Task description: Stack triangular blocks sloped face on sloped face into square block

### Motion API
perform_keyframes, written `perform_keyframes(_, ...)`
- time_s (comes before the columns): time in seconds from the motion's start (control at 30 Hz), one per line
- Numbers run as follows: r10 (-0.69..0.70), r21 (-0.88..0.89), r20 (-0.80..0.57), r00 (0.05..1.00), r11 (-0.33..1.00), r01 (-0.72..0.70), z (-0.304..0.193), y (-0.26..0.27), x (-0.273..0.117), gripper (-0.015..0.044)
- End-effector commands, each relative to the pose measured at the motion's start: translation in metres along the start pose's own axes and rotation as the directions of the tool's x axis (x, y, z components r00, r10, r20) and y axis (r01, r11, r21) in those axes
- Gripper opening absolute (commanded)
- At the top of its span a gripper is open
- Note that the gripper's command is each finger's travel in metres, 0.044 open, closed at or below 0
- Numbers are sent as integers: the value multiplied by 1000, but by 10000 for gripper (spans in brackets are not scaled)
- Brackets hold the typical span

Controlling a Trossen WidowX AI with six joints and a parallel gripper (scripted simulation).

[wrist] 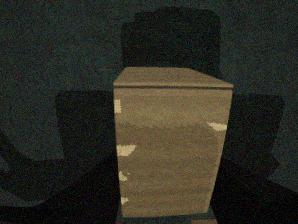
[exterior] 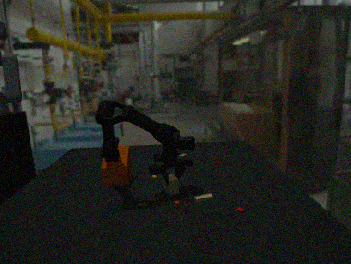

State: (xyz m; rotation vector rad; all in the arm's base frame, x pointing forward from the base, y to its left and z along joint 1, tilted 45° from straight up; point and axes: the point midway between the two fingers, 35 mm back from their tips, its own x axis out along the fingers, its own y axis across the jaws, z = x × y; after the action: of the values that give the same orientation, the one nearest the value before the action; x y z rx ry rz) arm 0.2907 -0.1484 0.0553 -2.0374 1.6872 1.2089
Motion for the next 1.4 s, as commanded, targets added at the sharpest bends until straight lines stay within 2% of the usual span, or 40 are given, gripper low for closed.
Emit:
perform_keyframes(0.0,0,0,0,1000,1000,0,0,0,0,263)
perform_keyframes(0.23,0,0,0,1000,1000,0,0,0,0,440)
perform_keyframes(0.53,-1,0,1,1000,1000,1,0,-1,-3,440)
perform_keyframes(0.8,-2,-1,5,1000,1000,2,0,-1,-107,440)
perform_keyframes(1.37,-4,-8,2,1000,1000,4,1,-3,-104,440)
